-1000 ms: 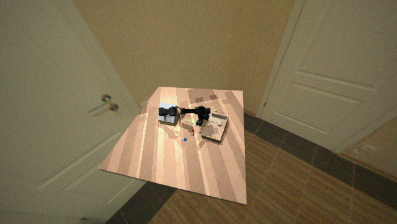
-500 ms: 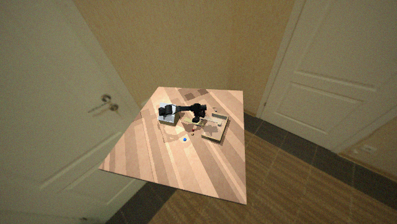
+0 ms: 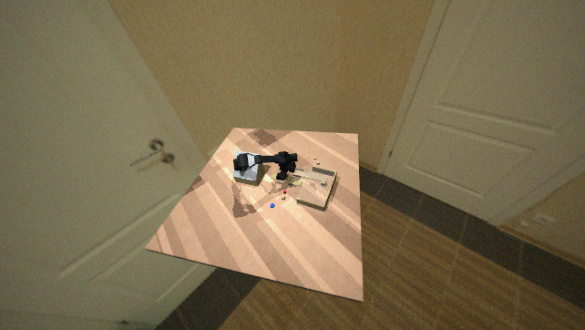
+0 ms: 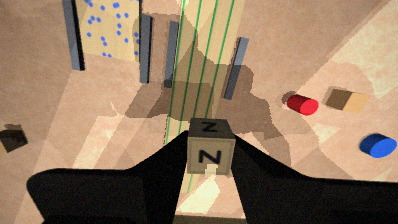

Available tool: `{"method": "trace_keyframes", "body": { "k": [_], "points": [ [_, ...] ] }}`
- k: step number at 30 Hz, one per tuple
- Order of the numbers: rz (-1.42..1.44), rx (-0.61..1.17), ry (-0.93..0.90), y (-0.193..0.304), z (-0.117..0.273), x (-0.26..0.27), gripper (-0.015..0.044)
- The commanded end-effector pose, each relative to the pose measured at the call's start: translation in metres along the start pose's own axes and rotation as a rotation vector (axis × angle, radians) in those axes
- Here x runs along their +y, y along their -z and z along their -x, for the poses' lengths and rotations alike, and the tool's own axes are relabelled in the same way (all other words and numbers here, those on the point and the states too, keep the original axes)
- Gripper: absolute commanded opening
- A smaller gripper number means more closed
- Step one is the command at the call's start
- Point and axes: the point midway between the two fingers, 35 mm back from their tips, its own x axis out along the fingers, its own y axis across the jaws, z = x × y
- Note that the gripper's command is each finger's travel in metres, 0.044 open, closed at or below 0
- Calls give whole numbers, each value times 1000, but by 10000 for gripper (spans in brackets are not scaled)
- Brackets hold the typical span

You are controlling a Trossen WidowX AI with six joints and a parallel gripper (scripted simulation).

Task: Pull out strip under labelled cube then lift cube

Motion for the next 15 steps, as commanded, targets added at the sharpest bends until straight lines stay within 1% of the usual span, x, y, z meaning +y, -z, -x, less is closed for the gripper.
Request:
{"method": "trace_keyframes", "body": {
  "k": [1,5,11,15],
  "points": [
    [0,-3,-4,16,1,0,0],
    [0,-3,-4,16,5,1,0],
    [0,-3,-6,16,36,1,0],
    [0,-3,-6,16,37,1,0]
  ]
}}
